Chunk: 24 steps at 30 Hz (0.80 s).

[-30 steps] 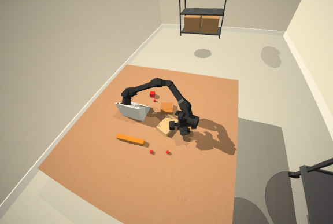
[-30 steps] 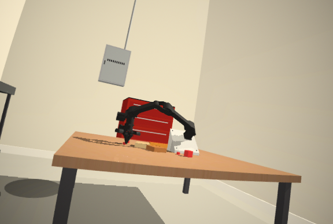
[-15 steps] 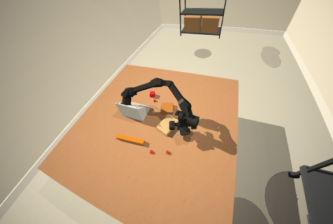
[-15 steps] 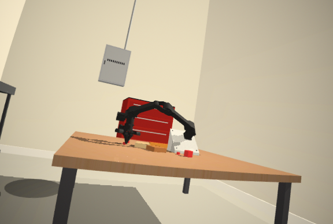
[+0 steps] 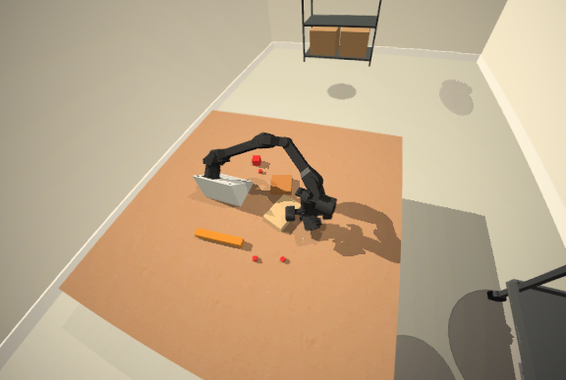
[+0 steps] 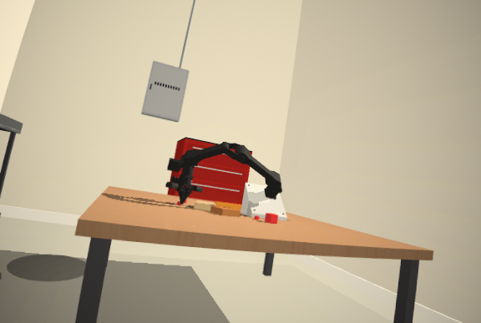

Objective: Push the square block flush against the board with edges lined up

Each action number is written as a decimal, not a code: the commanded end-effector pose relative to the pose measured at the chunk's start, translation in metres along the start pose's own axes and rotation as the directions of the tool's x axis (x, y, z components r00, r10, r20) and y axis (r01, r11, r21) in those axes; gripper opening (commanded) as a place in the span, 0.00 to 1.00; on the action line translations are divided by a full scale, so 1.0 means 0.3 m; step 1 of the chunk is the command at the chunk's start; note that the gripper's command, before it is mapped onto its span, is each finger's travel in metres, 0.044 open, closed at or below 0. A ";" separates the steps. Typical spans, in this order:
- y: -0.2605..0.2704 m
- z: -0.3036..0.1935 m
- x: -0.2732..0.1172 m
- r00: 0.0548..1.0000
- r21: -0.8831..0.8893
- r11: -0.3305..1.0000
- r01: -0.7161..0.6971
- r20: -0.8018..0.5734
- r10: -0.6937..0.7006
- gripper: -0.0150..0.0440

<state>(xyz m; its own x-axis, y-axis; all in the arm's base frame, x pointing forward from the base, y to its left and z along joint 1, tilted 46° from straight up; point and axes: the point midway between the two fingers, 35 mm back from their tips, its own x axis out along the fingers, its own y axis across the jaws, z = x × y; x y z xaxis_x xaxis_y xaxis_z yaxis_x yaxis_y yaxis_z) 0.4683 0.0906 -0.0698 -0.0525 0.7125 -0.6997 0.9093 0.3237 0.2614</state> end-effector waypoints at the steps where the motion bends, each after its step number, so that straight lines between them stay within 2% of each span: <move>1: -0.001 -0.007 0.001 1.000 -0.002 1.000 0.004 0.002 -0.004 0.25; 24: 0.001 -0.131 0.003 1.000 -0.001 1.000 0.004 0.001 -0.004 0.25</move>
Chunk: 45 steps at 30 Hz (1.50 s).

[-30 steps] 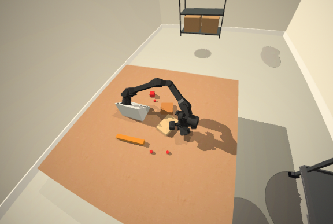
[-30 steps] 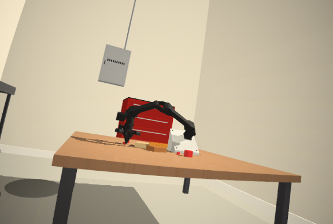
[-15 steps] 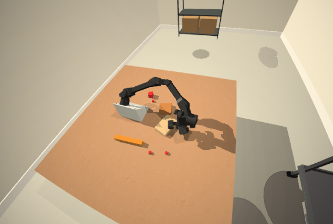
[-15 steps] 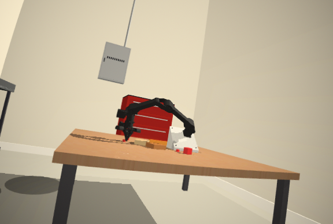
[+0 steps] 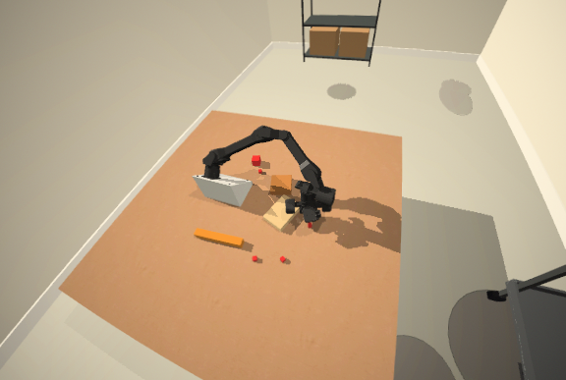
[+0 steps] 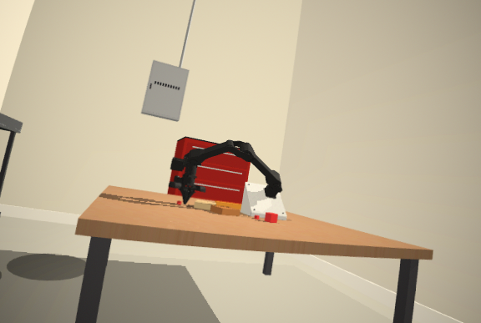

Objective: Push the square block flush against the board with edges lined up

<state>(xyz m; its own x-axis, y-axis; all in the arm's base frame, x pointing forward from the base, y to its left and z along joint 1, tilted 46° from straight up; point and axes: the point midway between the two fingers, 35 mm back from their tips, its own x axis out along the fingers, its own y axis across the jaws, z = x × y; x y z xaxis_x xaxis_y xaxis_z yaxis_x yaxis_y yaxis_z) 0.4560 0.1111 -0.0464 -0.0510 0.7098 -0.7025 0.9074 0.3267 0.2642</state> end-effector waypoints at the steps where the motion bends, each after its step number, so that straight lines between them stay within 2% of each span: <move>1: -0.004 -0.025 0.006 1.000 0.003 1.000 0.004 -0.003 -0.004 0.25; 5: 0.000 -0.021 -0.010 1.000 0.000 1.000 0.001 0.000 -0.001 0.25; 9: 0.000 -0.019 -0.167 1.000 0.003 1.000 0.004 -0.001 -0.004 0.25; 16: 0.002 -0.010 -0.179 1.000 -0.012 1.000 -0.012 0.002 0.012 0.25; 23: -0.008 -0.041 -0.181 1.000 -0.247 0.969 -0.009 0.002 0.010 0.25; 30: -0.020 -0.069 -0.183 1.000 -0.470 0.883 -0.006 0.005 0.010 0.25; 45: -0.049 -0.135 -0.184 1.000 -0.846 0.533 0.000 0.004 0.006 0.25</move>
<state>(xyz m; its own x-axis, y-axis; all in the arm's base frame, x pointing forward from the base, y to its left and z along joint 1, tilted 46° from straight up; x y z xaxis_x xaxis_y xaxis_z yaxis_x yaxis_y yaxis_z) 0.4332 0.0896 0.0142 -0.0381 0.7103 -0.7029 0.2286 0.6910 0.6858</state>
